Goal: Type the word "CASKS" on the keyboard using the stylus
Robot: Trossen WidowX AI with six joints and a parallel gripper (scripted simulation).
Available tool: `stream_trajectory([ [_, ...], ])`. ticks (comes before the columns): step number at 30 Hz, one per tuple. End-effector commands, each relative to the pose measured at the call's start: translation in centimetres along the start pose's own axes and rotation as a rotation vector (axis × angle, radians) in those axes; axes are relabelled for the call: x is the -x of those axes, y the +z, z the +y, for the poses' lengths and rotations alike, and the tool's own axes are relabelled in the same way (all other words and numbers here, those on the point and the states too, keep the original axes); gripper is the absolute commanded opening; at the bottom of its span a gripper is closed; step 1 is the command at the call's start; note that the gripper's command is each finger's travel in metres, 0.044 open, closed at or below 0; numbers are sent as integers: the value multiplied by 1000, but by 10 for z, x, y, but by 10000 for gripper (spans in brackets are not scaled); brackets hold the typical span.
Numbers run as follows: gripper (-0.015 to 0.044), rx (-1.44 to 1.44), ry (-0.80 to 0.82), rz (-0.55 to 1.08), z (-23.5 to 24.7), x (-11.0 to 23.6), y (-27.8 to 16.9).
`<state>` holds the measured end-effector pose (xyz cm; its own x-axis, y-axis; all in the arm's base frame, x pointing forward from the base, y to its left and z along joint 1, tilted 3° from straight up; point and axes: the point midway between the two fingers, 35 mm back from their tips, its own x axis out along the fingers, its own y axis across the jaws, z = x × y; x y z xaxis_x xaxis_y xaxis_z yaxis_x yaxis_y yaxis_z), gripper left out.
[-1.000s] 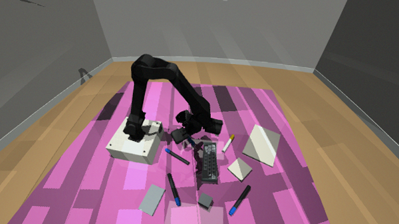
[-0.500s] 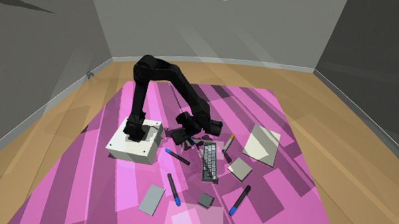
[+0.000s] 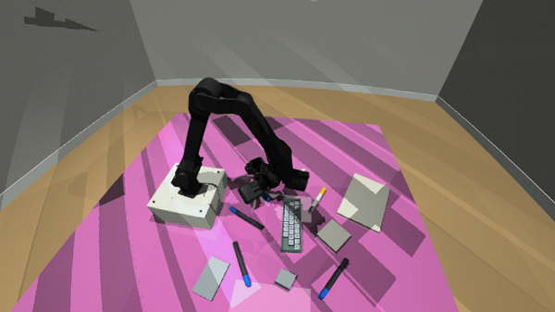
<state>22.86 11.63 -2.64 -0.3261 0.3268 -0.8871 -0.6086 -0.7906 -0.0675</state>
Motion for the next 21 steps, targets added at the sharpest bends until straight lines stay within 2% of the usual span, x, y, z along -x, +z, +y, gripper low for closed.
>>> stream_trajectory([
  [1, 150, -1, 3, -8, 1, -4, -1],
  [9, 150, -1, 3, -8, 1, -5, -1],
  [14, 19, -2, 3, -3, 1, -4, -1],
  [21, 0, -2, 3, -3, 1, -4, -1],
])
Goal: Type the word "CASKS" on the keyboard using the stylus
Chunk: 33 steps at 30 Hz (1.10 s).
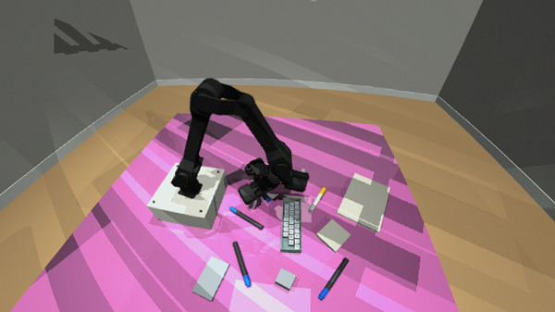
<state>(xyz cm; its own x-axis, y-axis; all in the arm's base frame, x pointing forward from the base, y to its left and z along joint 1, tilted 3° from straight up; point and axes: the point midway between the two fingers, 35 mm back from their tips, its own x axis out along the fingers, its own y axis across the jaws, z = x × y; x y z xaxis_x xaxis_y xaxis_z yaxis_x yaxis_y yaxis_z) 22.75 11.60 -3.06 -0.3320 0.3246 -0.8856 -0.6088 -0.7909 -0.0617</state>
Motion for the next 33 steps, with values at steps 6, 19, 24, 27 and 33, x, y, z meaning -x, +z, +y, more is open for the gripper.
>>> stream_trajectory([
  [6, 0, 1, -2, 1, -1, 9, 4],
  [19, 0, -6, 4, 4, 0, 40, 22],
  [24, 0, -123, 117, 116, 6, 43, 8],
  [27, 0, -202, 185, 203, 10, 46, -2],
  [33, 0, -351, 293, 402, 15, 58, -22],
])
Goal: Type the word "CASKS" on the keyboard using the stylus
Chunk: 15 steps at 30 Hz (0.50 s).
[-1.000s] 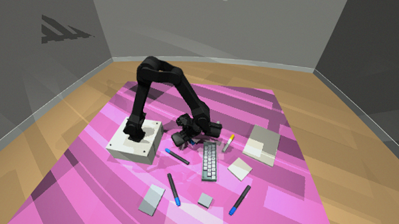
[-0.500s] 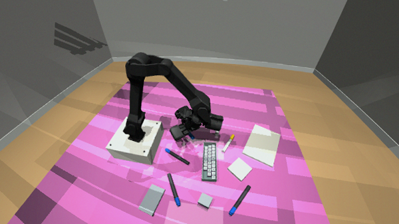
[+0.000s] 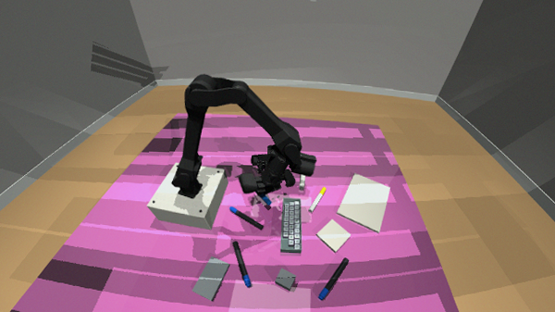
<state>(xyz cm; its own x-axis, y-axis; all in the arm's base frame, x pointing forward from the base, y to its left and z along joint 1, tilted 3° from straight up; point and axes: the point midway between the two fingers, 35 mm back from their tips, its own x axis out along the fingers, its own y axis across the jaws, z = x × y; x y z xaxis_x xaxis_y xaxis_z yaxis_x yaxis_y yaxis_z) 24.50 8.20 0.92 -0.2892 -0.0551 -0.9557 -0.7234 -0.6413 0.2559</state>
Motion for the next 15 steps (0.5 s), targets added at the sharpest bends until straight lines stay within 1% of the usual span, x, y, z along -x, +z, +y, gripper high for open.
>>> stream_trajectory([
  [1, 0, -101, 58, 128, -1, 5, -15],
  [8, 0, -276, 111, 383, -4, 20, -41],
  [15, 0, -436, 96, 653, -10, 43, -62],
])
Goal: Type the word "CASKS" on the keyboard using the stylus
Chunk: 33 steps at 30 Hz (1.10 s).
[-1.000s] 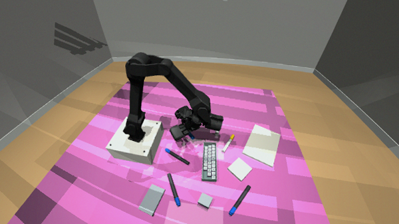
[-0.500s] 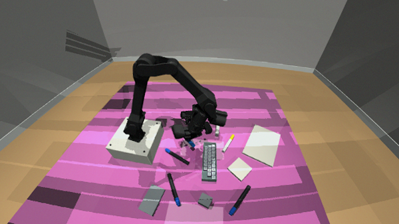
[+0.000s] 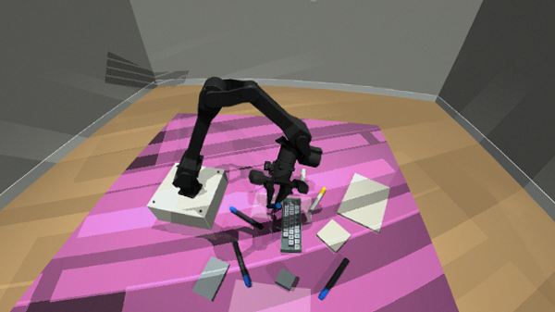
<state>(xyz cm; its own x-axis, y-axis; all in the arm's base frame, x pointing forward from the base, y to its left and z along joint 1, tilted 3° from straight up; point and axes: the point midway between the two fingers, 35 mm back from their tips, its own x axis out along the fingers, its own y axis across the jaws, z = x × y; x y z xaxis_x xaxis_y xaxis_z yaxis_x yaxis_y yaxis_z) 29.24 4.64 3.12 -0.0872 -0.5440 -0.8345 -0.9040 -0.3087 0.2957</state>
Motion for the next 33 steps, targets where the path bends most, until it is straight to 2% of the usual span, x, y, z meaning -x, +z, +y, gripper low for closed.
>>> stream_trajectory([
  [1, 0, -100, -22, 140, -10, 8, -15],
  [12, 0, -358, -184, 494, -35, 44, -49],
  [18, 0, -362, -188, 499, -36, 43, -49],
  [25, 0, -362, -187, 499, -47, 18, -34],
  [31, 0, -362, -187, 499, -47, 17, -33],
  [33, 53, -362, -187, 499, -48, 16, -33],
])
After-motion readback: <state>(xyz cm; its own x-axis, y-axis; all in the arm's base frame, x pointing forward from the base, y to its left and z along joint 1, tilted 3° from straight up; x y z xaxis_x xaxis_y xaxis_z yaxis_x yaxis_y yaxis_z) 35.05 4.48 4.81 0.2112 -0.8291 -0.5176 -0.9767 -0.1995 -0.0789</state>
